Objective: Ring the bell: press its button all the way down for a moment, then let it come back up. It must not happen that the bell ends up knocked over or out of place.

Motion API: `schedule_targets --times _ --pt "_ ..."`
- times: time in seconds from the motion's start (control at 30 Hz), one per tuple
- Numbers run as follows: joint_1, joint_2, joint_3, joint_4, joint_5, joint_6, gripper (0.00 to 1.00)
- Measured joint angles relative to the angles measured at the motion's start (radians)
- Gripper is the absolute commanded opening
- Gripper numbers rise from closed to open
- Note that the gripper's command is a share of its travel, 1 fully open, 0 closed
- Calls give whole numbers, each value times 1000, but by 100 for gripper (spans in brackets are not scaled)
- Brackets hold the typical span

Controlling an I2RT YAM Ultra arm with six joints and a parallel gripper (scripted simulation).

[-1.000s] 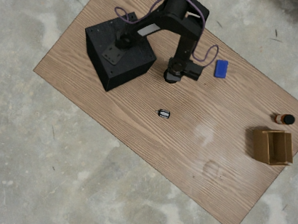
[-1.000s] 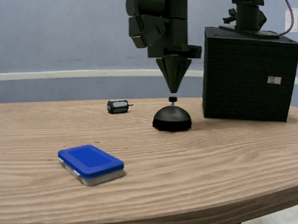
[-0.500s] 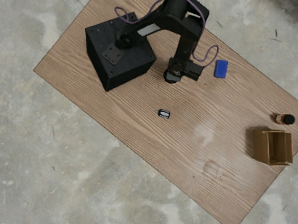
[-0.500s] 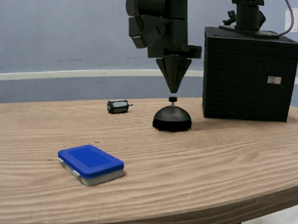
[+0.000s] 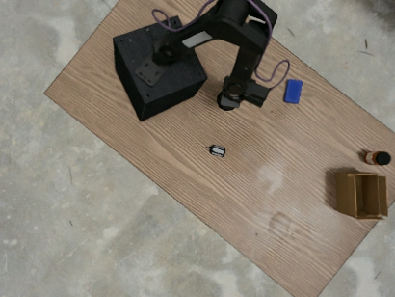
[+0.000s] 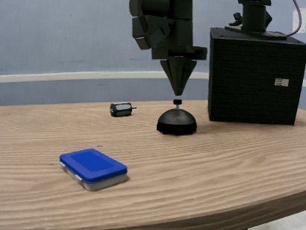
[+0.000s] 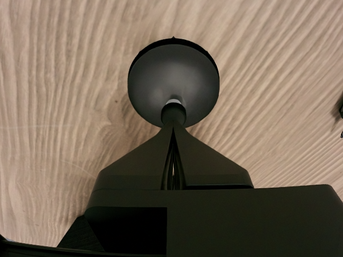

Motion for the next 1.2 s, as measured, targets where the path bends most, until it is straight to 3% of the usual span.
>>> schedule_targets --times 1.2 --pt "0 2 12 -3 0 0 0"
